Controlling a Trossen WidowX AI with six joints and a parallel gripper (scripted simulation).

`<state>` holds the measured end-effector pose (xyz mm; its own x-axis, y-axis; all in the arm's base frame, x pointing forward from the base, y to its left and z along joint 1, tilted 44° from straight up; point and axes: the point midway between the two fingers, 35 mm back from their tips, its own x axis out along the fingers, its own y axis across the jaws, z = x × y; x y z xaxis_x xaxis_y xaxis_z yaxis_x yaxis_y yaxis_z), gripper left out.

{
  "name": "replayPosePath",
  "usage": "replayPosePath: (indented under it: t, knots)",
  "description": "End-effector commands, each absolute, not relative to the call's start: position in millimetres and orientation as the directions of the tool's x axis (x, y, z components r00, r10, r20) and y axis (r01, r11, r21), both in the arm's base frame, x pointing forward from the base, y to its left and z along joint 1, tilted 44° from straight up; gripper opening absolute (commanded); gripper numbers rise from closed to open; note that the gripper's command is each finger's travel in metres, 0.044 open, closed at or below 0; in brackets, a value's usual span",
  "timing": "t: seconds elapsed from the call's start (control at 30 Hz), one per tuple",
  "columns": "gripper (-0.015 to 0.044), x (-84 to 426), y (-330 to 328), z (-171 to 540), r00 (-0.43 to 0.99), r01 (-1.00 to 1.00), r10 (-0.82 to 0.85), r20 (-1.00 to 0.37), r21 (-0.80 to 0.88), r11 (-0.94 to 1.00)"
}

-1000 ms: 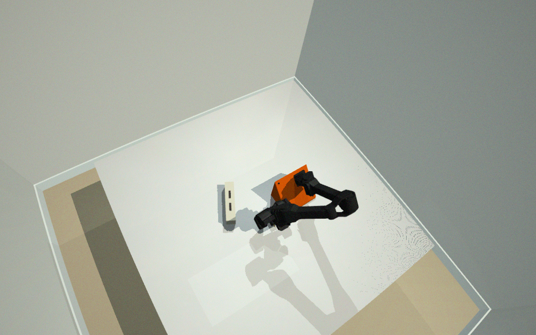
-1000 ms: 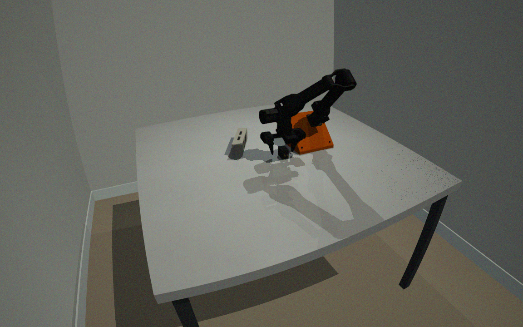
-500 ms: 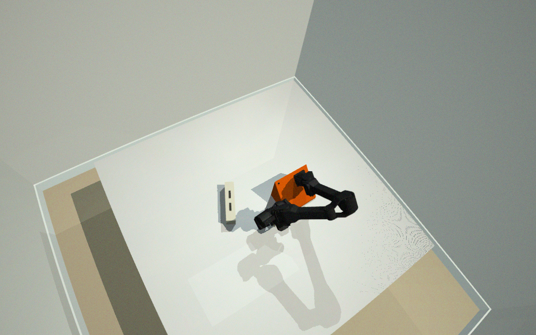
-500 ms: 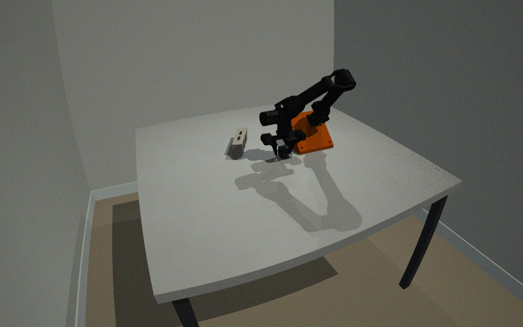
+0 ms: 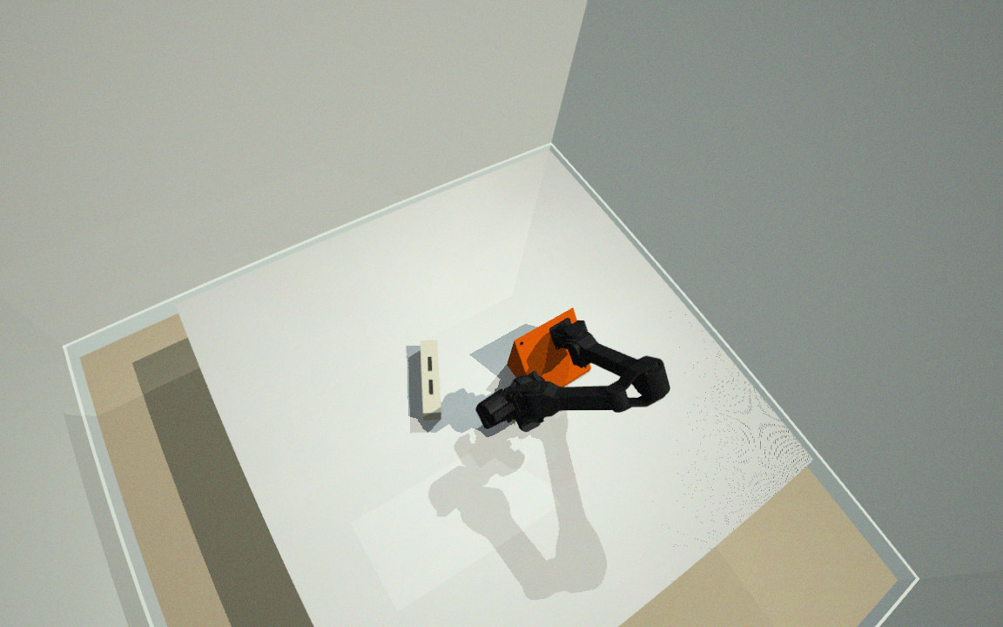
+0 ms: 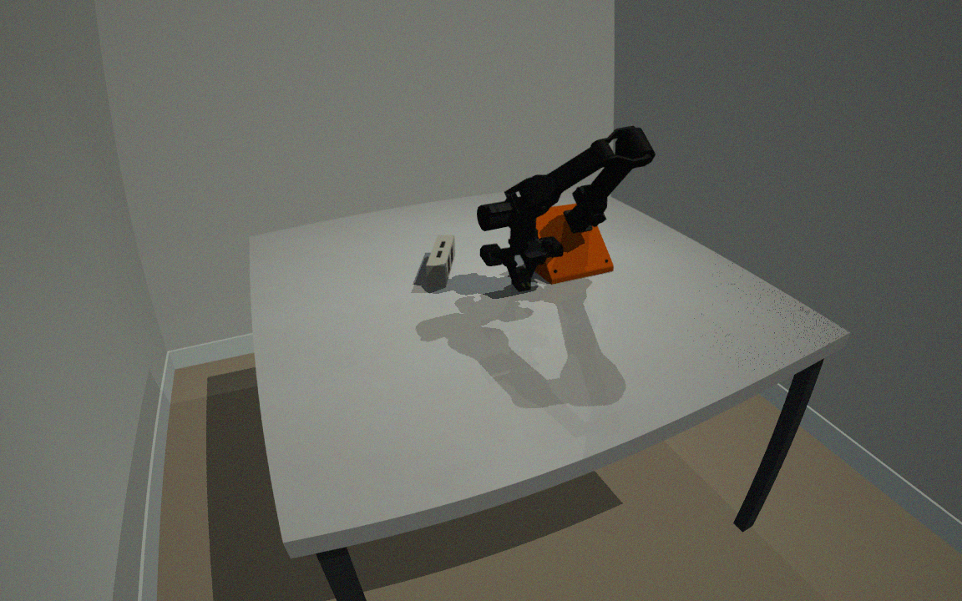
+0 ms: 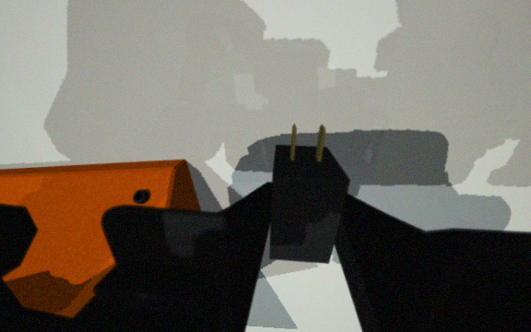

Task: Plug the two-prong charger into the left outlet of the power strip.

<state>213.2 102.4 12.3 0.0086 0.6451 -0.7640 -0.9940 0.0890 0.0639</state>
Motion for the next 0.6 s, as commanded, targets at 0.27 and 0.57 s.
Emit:
replayPosePath:
  t: [0.27,0.57]
  knots:
    - [0.0000,214.6,74.7,35.8,0.013,-0.994,0.643,-0.766,0.060,0.092]
    - [0.0000,210.4,60.0,45.6,0.010,-0.993,0.646,-0.763,0.071,0.099]
